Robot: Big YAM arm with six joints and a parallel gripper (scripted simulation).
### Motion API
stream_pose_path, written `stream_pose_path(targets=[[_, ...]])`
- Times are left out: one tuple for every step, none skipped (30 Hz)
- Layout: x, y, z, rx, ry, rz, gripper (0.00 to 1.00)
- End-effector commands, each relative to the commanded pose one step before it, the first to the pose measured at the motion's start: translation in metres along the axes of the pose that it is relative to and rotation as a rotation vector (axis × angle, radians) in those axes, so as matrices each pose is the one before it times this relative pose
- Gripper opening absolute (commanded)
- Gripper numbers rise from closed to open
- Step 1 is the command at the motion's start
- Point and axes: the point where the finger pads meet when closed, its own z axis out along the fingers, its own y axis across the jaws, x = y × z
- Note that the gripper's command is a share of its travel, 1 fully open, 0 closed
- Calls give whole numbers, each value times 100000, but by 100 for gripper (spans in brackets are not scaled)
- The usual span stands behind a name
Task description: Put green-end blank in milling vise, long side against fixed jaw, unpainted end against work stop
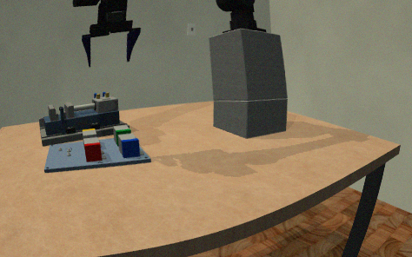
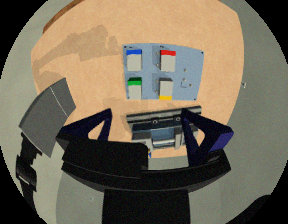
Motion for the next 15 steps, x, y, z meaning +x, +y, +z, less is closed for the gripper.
stream_pose_path(targets=[[-736,-2730,1083,5798,-1125,-1440,100],[-210,-193,-116,440,-130,-320,100],[33,-386,-992,2095,-481,256,100],[55,-270,-578,1263,-280,250,100],[3,-1,0,1,0,7,100],[-1,-6,-2,11,-2,1,100],[30,178,73,-317,71,-44,100],[-16,545,978,-2247,505,-319,100],[-2,430,691,-1649,372,-109,100],[124,693,233,-1487,337,-123,100],[101,564,188,-1234,280,-165,100],[7,34,1,-129,29,-13,100],[0,-2,-1,4,-1,41,100],[0,0,0,0,0,0,100],[0,0,0,0,0,0,100]])
